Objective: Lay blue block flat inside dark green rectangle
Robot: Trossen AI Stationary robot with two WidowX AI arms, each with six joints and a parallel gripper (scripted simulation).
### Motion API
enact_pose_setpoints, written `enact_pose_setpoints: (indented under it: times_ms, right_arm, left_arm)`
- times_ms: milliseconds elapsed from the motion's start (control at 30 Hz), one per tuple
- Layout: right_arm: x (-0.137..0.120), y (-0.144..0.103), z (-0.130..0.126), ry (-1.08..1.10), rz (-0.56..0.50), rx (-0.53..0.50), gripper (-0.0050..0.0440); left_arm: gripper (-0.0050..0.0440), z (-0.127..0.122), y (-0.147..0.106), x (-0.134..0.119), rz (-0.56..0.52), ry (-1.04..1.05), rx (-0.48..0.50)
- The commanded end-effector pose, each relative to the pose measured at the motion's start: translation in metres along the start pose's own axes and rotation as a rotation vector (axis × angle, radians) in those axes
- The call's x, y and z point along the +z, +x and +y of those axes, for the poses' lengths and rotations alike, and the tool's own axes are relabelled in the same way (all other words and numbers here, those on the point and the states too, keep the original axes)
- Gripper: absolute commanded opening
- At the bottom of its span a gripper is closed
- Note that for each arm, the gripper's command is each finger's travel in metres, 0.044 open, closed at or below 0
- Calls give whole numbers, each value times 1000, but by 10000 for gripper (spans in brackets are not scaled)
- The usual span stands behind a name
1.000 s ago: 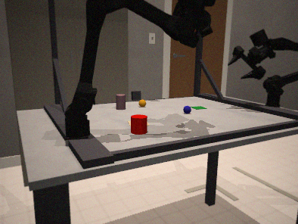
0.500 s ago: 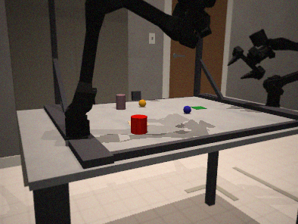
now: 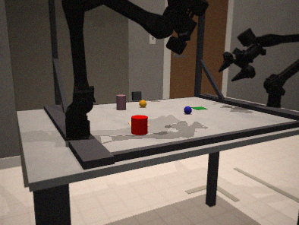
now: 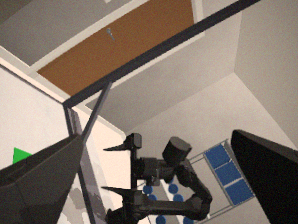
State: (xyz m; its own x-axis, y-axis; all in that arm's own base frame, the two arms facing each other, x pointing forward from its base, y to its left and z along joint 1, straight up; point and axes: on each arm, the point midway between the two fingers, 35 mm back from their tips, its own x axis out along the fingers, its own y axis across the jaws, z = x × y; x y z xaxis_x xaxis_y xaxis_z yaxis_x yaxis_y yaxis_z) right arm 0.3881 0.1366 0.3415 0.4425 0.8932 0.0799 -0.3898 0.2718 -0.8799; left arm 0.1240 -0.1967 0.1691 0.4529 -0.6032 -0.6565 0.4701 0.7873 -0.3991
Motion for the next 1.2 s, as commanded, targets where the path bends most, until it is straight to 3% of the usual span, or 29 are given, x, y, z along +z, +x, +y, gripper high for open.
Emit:
enact_pose_setpoints:
  times_ms: [0,300,367,867,933,1167]
  right_arm:
    - [18,-7,4,1,69,0,440]
    - [31,-18,29,121,238,4,440]
    - [31,-18,29,121,238,4,440]
    - [40,-42,113,513,618,126,440]
    - [40,-42,113,513,618,126,440]
    - [48,-54,151,703,831,195,440]
  left_arm:
    - [440,-18,14,11,96,137,-14]
    - [440,-48,57,11,303,434,-2]
    - [440,-48,57,11,303,434,-2]
    - [440,-70,89,12,470,679,22]
    - [440,-70,89,12,470,679,22]
    - [440,-71,94,11,498,707,25]
